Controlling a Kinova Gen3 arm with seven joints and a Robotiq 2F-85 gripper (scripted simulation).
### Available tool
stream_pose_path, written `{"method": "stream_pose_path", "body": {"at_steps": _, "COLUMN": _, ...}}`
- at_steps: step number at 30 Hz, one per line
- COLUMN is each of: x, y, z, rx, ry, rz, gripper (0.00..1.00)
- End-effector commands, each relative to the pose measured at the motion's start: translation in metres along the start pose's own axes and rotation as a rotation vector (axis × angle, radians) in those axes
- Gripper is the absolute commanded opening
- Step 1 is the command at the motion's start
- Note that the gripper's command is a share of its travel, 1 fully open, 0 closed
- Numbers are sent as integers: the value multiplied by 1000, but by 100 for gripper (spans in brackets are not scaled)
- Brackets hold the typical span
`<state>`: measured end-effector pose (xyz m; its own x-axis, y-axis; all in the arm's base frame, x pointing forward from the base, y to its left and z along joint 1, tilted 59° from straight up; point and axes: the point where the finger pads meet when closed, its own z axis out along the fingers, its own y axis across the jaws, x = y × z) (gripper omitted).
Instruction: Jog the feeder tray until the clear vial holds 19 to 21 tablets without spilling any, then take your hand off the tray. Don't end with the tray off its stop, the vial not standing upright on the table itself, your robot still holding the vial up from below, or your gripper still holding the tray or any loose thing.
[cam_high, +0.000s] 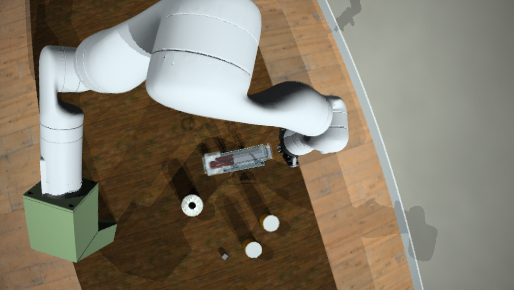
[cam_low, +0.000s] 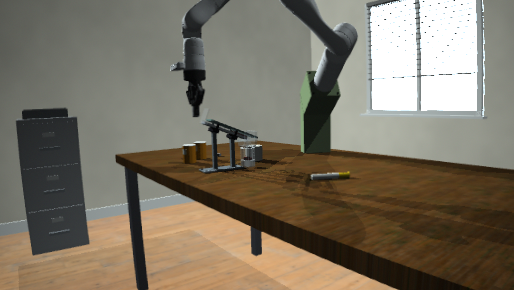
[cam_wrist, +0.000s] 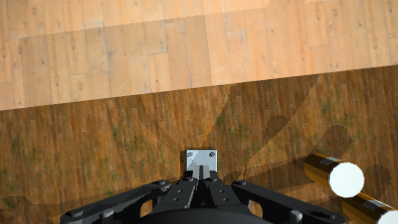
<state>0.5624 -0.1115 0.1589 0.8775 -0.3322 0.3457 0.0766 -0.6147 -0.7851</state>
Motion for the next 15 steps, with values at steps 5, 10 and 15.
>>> {"method": "stream_pose_path", "body": {"at_steps": 5, "x": -13, "y": 0, "z": 4, "rx": -1, "ry": 1, "rz": 0, "gripper": 0}}
{"method": "stream_pose_path", "body": {"at_steps": 10, "x": -29, "y": 0, "z": 11, "rx": -1, "ry": 1, "rz": 0, "gripper": 0}}
{"method": "stream_pose_path", "body": {"at_steps": 15, "x": -34, "y": 0, "z": 13, "rx": -1, "ry": 1, "rz": 0, "gripper": 0}}
